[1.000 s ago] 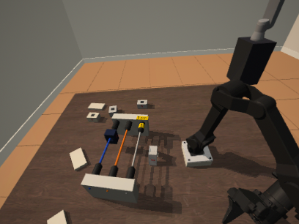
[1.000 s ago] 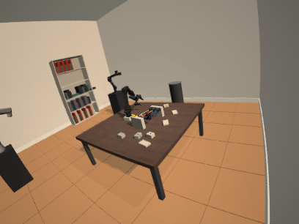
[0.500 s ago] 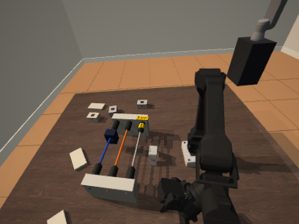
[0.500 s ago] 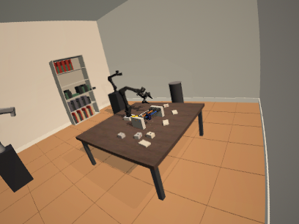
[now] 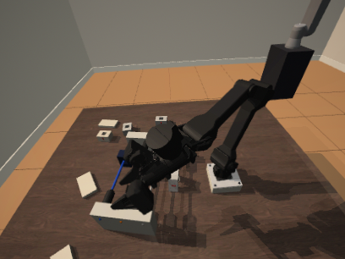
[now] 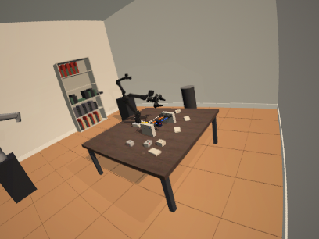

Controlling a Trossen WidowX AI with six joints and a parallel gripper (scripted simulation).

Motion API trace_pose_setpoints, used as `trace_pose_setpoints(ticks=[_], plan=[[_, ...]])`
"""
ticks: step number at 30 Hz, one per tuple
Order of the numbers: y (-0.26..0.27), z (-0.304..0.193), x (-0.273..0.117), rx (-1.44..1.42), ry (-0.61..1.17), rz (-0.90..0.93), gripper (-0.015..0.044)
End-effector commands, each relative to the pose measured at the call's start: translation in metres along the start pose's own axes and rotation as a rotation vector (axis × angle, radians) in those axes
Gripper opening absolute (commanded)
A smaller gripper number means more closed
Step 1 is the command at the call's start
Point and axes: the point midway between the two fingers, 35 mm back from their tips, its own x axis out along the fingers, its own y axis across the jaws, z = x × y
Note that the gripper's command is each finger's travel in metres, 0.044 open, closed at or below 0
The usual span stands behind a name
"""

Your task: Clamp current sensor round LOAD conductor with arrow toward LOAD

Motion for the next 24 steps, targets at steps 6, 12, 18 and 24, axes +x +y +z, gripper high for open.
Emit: trace_pose_setpoints(ticks=[6, 12, 18, 24], plan=[[-0.073, 0.099, -0.041, -0.316, -0.356, -0.081, 0.0440], [-0.091, 0.122, -0.063, -0.439, -0.458, -0.142, 0.0440], [-0.131, 0.116, -0.058, -0.403, -0.302, -0.271, 0.0440], [-0.217, 0.083, -0.083, -0.222, 0.079, -0.544, 0.0440]])
